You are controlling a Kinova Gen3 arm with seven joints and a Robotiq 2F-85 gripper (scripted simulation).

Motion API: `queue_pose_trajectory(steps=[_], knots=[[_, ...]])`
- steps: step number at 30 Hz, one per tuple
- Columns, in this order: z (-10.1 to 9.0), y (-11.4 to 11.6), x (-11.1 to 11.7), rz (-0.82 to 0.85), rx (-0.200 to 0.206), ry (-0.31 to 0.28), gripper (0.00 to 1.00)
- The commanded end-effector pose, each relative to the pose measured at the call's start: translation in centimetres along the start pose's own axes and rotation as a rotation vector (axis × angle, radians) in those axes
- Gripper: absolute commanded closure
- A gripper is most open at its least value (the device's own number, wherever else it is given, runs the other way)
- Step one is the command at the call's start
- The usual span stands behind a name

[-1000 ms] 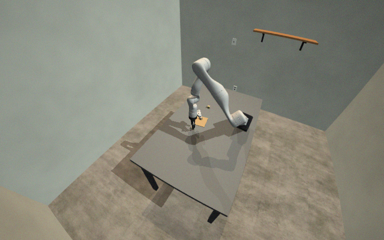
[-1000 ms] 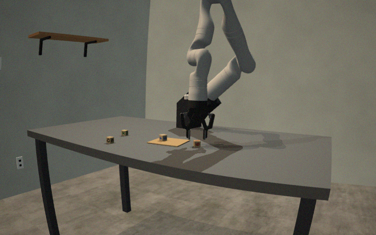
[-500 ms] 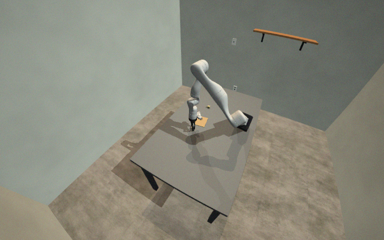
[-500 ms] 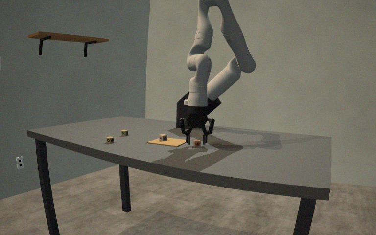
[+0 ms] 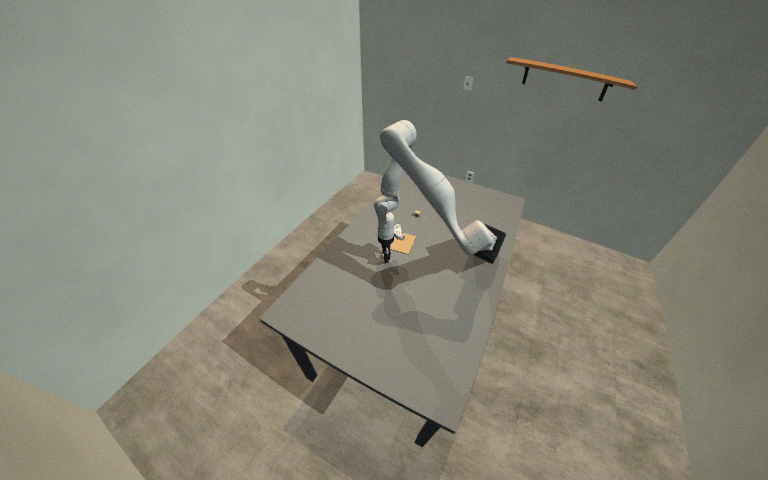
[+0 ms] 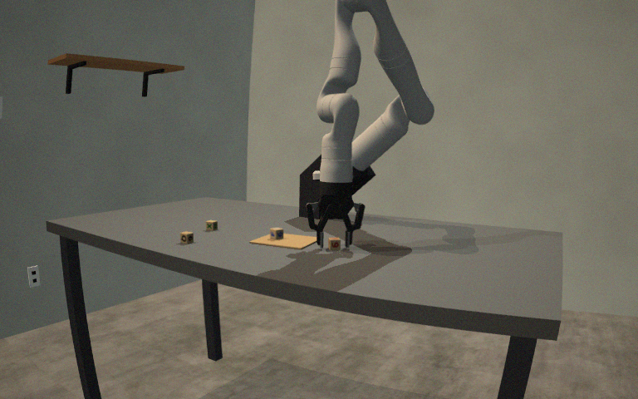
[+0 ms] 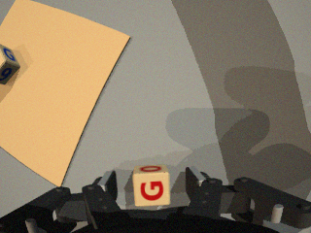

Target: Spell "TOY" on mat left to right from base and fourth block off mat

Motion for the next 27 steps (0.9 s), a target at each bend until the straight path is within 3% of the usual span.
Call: queue_pose_trajectory(steps=[1,3,4,20,21,27], knots=[[-0.05,-0.03,-0.03,0.000,0.001,-0.001,0.38],[-0.05,-0.03,-0.03,0.000,0.001,-0.001,0.38],[-0.05,-0.03,-0.03,0.000,0.001,-0.001,0.59],[-0.05,-0.03,-0.03,0.000,0.001,-0.001,0.59],[-0.05,-0.03,-0.03,0.000,0.001,-0.001,0.79],[-0.05,-0.03,-0.03,0.000,0.001,-0.001,0.79]])
Point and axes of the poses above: the point where the finger pads meet when closed, its own z axis out along the fingers, its own y axis across the jaws, x = y × z, the point moved 8 cm from there along -z, back along the fingers, and after that the axes turned 13 degrees about z, right-handed, at the moved point
